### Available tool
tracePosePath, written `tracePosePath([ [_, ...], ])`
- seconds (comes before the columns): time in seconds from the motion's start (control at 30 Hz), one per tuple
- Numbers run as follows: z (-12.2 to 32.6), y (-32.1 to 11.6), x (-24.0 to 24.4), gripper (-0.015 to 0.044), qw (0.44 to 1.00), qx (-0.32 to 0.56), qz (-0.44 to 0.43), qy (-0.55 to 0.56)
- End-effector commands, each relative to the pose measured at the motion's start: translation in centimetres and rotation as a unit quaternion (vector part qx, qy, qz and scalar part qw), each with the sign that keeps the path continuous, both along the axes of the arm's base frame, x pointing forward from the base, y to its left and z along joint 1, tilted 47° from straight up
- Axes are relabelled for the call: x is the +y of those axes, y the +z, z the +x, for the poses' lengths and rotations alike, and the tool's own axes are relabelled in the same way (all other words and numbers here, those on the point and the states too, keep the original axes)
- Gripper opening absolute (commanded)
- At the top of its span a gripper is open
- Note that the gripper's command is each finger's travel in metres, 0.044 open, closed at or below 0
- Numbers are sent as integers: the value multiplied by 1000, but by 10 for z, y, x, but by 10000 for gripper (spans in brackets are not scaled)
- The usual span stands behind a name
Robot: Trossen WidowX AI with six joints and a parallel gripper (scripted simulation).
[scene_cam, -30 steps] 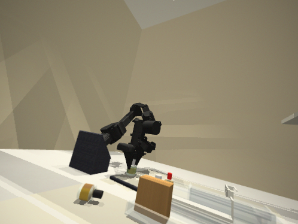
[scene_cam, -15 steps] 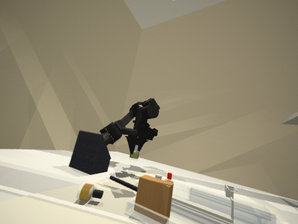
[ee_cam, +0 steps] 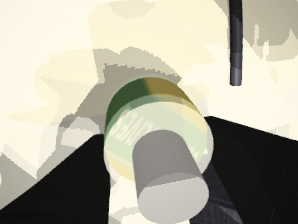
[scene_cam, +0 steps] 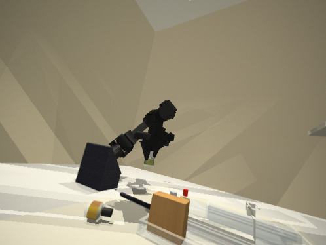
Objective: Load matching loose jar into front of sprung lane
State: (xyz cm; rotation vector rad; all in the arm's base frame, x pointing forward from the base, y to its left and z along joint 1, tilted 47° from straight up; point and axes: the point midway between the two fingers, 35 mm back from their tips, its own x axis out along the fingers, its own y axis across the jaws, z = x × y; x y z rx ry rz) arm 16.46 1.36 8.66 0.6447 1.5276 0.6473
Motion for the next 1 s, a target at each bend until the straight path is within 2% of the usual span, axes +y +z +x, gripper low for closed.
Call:
tracePosePath([
  [0.0,14,-8,-7,0,1000,-3,-1,5],
  [0.97,104,-96,-31,0,1000,-24,-1,20],
])
